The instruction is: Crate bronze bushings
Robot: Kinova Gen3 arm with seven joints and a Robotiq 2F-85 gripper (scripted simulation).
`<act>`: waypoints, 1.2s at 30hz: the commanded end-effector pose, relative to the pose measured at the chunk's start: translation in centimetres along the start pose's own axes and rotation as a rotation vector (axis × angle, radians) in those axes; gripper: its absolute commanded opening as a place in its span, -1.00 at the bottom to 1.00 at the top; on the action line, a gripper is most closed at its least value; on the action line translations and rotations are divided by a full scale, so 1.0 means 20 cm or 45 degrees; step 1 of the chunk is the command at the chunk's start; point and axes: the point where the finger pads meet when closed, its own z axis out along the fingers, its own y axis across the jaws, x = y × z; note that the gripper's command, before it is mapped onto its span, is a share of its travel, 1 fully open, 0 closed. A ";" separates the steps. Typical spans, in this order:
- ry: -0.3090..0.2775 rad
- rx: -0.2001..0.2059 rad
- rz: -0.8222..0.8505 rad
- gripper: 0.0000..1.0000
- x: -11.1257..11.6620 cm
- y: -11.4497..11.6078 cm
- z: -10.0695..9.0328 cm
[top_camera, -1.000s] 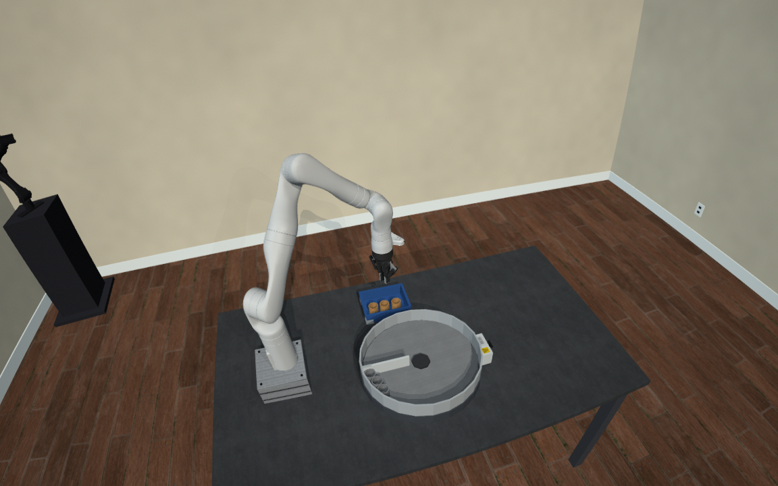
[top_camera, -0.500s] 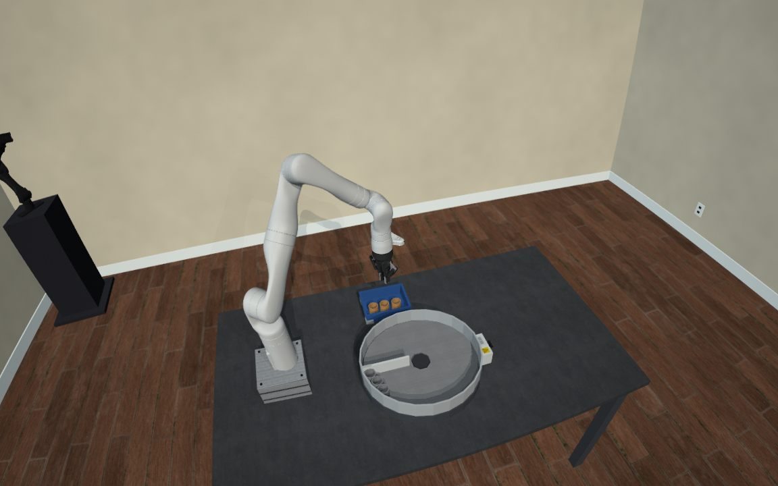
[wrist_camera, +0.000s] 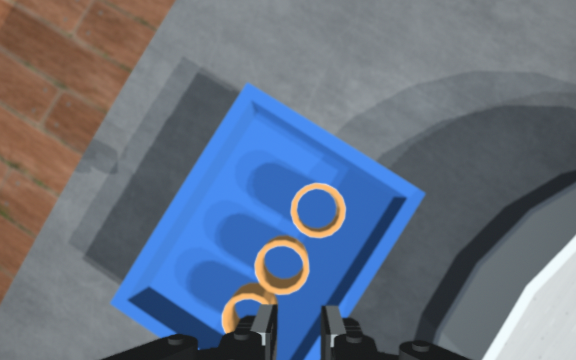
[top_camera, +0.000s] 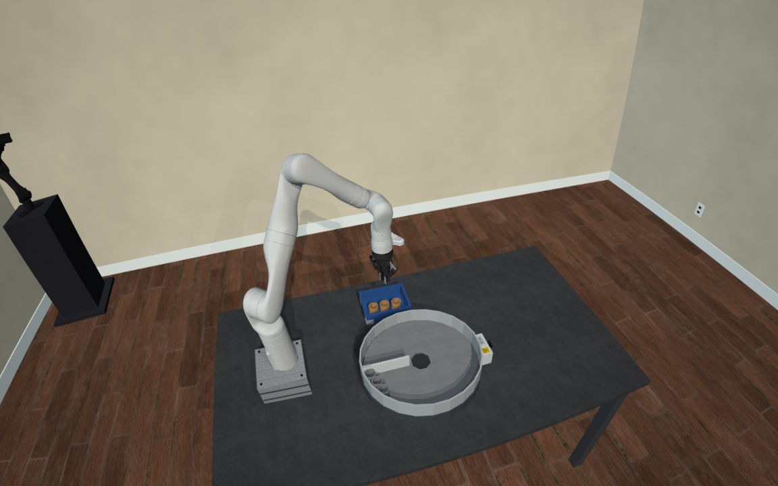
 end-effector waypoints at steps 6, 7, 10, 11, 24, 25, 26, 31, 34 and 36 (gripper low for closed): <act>0.002 0.000 0.000 -0.61 0.00 0.00 0.00; 0.002 0.000 0.000 -0.61 0.00 0.00 0.00; 0.002 0.000 0.000 -0.61 0.00 0.00 0.00; 0.002 0.000 0.000 -0.61 0.00 0.00 0.00; 0.002 0.000 0.000 -0.61 0.00 0.00 0.00; 0.002 0.000 0.000 -0.61 0.00 0.00 0.00; 0.002 0.000 0.000 -0.61 0.00 0.00 0.00; 0.002 0.000 0.000 1.00 0.00 0.00 0.00; 0.002 0.000 0.000 1.00 0.00 0.00 0.00; 0.002 0.000 0.000 1.00 0.00 0.00 0.00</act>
